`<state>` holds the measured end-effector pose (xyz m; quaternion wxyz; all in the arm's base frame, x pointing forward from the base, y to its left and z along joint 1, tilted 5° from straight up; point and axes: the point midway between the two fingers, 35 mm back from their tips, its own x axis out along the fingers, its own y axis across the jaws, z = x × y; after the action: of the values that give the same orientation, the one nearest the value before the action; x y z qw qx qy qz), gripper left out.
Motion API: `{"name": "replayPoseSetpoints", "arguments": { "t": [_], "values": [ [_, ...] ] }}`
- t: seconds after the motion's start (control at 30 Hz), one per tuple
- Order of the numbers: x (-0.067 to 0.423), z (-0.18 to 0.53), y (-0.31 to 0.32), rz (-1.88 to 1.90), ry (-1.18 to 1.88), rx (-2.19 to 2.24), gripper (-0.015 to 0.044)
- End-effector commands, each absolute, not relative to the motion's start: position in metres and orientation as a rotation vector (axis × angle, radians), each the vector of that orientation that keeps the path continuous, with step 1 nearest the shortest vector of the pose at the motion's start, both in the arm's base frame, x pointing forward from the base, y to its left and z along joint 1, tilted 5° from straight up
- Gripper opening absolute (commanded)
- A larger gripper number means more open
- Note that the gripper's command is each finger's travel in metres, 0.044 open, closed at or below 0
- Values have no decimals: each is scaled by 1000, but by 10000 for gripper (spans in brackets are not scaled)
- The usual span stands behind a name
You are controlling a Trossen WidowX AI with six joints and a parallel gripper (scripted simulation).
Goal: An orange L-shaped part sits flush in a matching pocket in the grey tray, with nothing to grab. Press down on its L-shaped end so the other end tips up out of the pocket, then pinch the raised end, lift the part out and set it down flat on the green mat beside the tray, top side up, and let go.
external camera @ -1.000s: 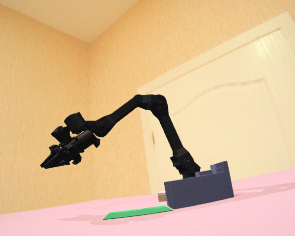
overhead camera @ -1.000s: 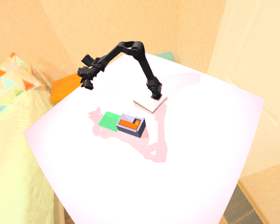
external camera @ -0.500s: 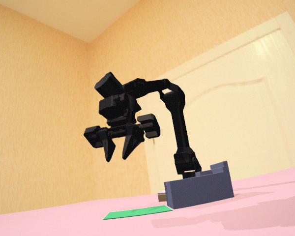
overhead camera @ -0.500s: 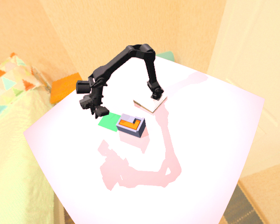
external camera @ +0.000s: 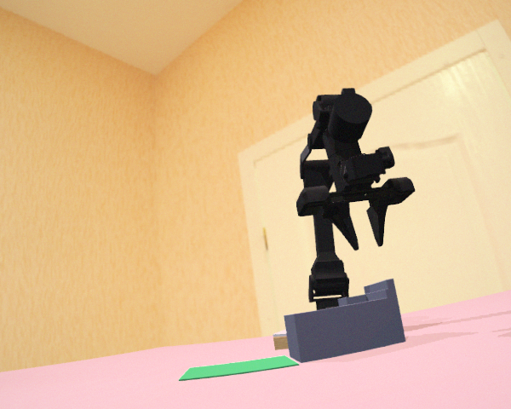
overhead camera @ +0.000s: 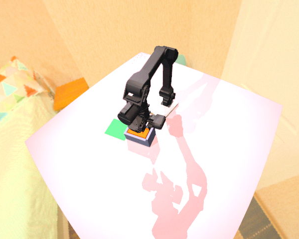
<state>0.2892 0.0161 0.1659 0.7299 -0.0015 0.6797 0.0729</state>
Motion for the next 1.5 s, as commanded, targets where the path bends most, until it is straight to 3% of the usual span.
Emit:
{"name": "replayPoseSetpoints", "arguments": {
  "t": [0.0,0.37,1.47],
  "values": [
    [280,169,20,149,1532,-14,180],
    [282,97,26,149,1532,-14,180],
    [283,59,30,149,1532,-14,180]
  ]
}}
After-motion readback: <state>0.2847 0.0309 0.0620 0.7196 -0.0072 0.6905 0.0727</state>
